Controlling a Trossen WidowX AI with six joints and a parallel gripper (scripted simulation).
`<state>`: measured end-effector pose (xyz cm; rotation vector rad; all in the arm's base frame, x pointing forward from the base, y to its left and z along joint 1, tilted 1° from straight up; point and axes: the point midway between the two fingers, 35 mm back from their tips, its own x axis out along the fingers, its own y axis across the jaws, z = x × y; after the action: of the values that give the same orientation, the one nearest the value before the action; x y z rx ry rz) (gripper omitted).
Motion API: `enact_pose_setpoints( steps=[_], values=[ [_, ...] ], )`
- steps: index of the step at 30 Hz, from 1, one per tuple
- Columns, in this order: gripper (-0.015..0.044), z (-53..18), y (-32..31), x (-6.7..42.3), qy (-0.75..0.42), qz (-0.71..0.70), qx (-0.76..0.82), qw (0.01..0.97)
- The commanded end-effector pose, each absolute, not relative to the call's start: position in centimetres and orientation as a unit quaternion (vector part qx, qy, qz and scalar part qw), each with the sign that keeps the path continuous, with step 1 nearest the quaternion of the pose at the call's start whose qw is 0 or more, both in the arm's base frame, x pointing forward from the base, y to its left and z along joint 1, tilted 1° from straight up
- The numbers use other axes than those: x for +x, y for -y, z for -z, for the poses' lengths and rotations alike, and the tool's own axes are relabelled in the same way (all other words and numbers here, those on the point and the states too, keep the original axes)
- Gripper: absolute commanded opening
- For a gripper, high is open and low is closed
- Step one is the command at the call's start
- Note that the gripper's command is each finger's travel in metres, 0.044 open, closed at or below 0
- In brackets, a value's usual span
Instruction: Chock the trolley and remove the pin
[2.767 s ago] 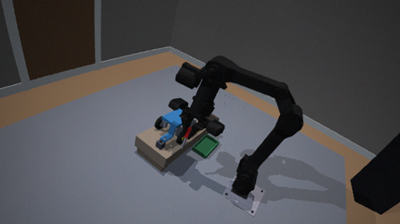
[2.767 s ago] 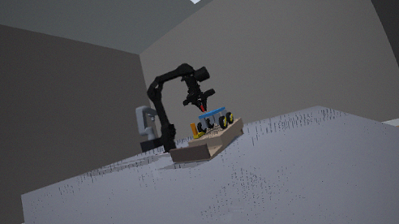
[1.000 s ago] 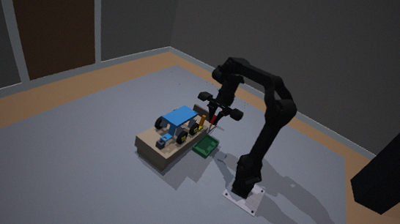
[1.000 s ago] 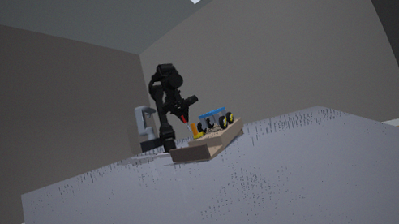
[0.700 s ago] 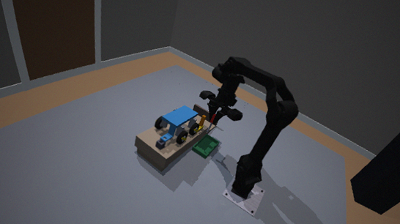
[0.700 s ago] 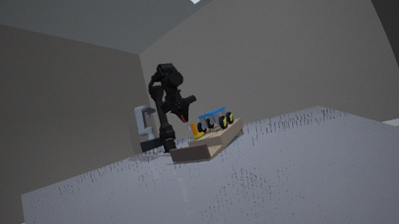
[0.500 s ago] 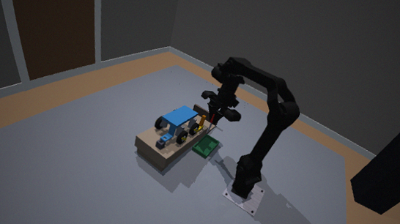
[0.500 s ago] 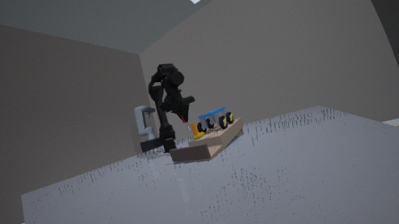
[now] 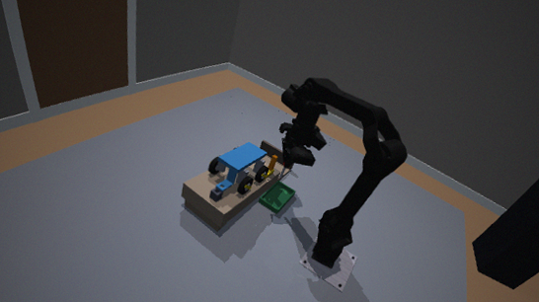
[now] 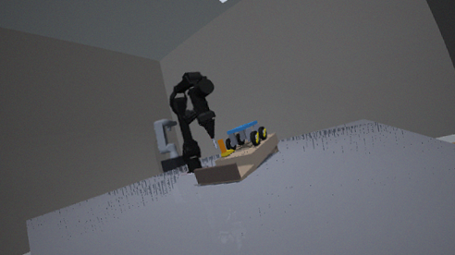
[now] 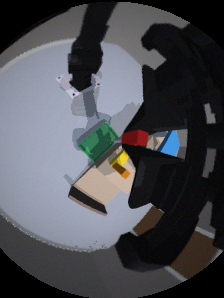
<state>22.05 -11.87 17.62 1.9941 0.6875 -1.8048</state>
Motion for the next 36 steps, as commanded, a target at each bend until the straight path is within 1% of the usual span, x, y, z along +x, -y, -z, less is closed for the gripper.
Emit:
enact_pose_setpoints(
  steps=[1, 20, 28, 36],
  values=[
    [0.0000, -17.5, 11.7, 21.9, -0.195, 0.661, 0.711, 0.143],
    [0.0000, -17.6, 11.4, 22.1, 0.032, 0.695, 0.718, -0.025],
    [0.0000, -17.5, 11.4, 22.1, 0.040, 0.695, 0.717, -0.031],
    [0.0000, -15.6, 11.3, 21.2, 0.043, 0.696, 0.716, -0.033]
  ],
)
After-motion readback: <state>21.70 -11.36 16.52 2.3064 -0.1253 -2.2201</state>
